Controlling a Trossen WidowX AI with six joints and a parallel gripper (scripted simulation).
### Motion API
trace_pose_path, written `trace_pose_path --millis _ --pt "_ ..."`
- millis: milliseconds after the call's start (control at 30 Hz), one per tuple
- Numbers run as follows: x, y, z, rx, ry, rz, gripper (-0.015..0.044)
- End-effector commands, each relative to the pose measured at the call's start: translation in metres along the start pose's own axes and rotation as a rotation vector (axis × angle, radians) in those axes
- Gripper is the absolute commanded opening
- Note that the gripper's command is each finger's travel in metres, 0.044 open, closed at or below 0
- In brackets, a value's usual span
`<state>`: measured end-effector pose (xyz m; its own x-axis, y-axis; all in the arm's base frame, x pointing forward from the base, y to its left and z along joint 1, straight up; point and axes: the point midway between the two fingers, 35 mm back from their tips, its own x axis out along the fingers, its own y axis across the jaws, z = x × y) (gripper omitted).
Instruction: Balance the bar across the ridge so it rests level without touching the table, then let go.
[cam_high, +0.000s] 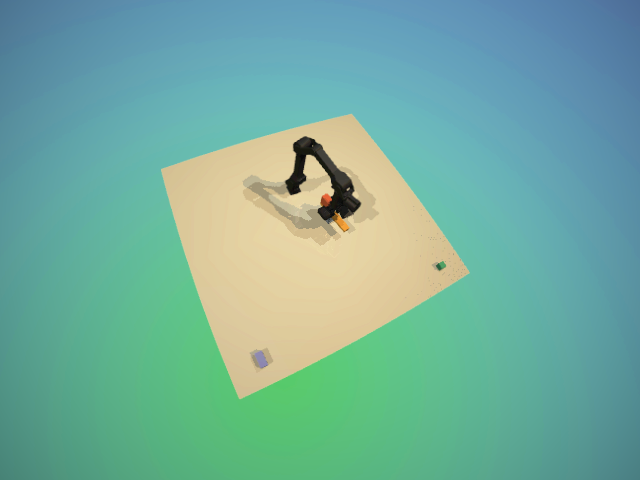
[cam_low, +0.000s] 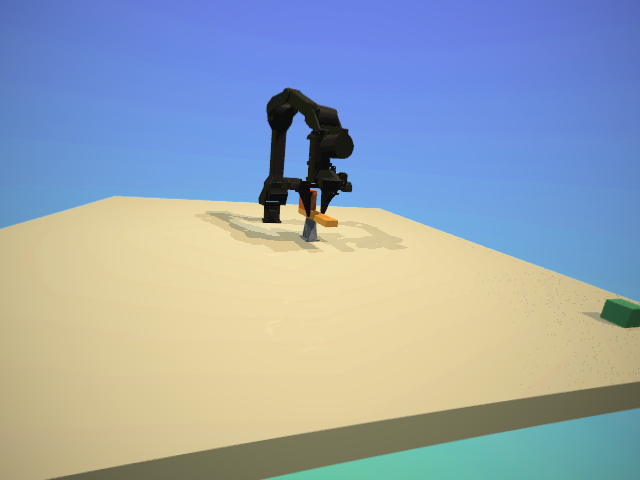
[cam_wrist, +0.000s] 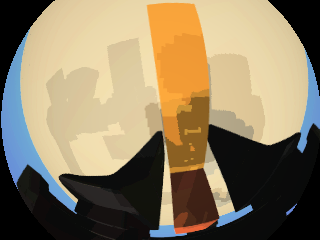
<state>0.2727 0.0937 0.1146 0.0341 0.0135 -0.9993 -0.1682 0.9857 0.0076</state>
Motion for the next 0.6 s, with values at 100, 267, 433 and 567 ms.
trace_pose_path --millis 100,267,433,567 --pt "0.0001 0.0000 -0.0001 0.000 0.000 0.000 0.0185" --pt "0.0001 0.0000 -0.0001 0.000 0.000 0.000 0.0290" --pt "0.0001 0.0000 -0.0001 0.000 0.000 0.000 0.0421" --pt "-0.0017 0.0000 0.0003 0.000 0.000 0.000 0.0440"
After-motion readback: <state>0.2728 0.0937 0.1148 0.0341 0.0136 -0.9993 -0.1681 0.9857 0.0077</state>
